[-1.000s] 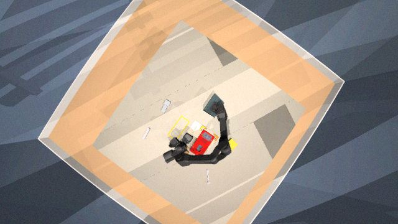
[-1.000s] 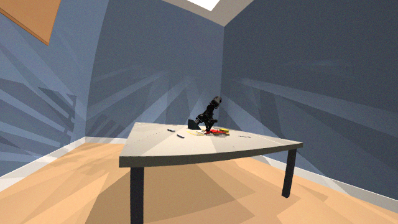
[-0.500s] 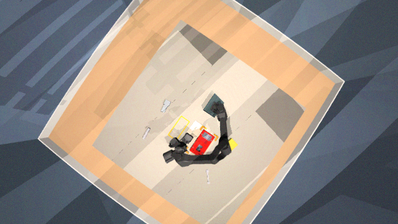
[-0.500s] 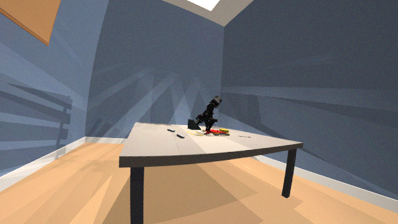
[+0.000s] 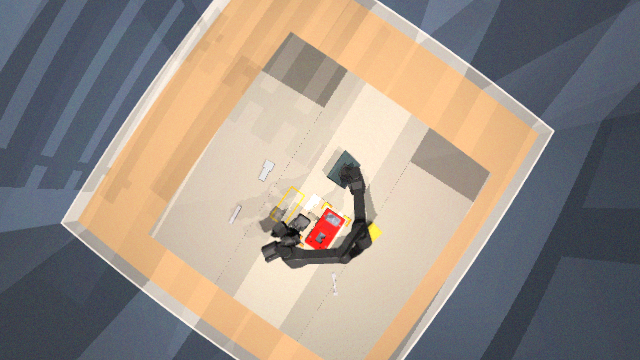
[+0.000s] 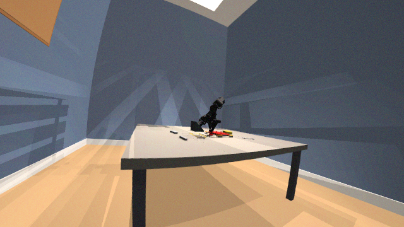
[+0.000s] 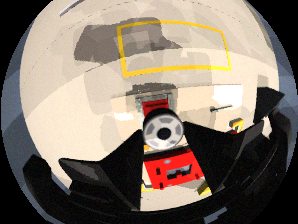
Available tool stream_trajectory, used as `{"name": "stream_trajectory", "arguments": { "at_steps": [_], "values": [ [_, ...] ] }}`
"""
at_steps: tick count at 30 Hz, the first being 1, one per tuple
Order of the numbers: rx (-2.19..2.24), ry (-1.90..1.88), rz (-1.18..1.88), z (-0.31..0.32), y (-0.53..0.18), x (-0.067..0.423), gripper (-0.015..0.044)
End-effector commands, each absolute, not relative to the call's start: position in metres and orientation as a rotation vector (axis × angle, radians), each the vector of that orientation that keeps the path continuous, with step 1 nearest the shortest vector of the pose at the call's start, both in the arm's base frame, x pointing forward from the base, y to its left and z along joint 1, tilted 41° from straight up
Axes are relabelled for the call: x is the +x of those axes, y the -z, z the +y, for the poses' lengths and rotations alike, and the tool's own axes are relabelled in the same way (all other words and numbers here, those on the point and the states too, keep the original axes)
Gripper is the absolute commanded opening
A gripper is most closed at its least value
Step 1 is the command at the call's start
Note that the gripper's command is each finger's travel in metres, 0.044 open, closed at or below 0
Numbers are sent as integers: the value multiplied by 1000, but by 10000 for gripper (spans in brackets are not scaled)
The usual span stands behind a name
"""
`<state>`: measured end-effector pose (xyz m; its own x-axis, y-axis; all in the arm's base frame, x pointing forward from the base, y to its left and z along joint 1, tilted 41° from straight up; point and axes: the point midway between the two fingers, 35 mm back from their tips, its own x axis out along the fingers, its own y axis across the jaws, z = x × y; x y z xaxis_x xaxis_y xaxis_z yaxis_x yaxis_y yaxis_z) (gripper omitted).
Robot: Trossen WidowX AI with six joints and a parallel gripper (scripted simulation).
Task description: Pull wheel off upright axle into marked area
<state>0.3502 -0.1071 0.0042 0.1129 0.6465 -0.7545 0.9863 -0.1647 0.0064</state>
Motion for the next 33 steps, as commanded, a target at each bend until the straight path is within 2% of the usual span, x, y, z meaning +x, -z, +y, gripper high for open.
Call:
{"name": "stream_trajectory", "arguments": {
  "at_steps": [1, 33],
  "values": [
    [1871, 845, 1571, -111, -7, 351, 0],
    [1873, 846, 1570, -118, -15, 349, 0]
  ]
}}
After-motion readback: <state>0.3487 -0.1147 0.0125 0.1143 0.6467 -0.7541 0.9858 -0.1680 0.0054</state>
